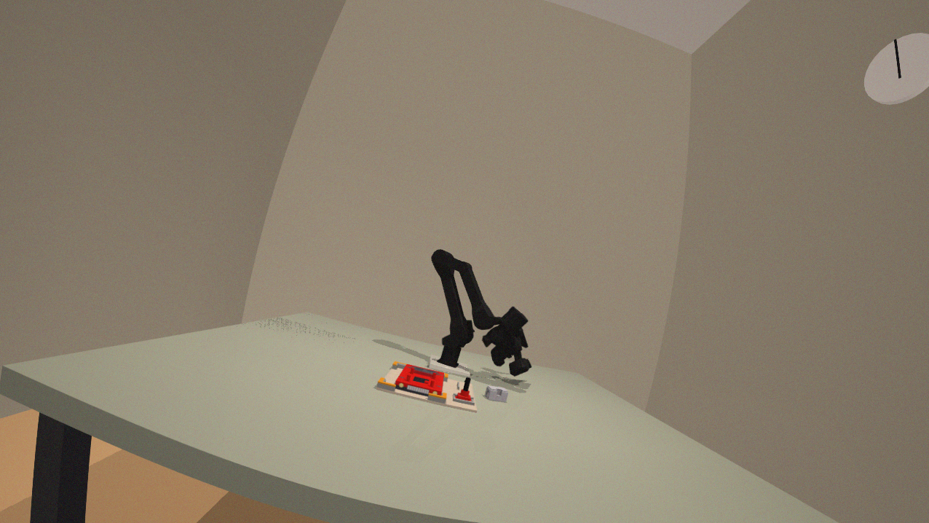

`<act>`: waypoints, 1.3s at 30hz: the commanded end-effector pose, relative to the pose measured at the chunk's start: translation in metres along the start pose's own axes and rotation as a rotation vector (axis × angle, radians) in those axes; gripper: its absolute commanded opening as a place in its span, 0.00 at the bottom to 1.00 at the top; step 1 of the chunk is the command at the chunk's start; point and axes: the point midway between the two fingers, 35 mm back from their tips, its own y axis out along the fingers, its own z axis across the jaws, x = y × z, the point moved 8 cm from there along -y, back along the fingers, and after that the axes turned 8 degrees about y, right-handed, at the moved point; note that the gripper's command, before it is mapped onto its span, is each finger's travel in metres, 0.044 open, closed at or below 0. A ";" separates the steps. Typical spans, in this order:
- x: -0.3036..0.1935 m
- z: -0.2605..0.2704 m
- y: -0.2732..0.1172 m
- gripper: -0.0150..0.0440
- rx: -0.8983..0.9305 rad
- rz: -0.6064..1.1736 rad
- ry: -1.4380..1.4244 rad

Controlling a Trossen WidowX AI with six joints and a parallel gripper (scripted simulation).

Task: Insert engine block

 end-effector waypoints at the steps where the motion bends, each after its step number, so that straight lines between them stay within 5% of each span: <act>1: 0.000 0.000 0.000 0.98 0.001 -0.001 0.006; 39: -0.029 -0.011 0.030 1.00 0.296 0.001 1.257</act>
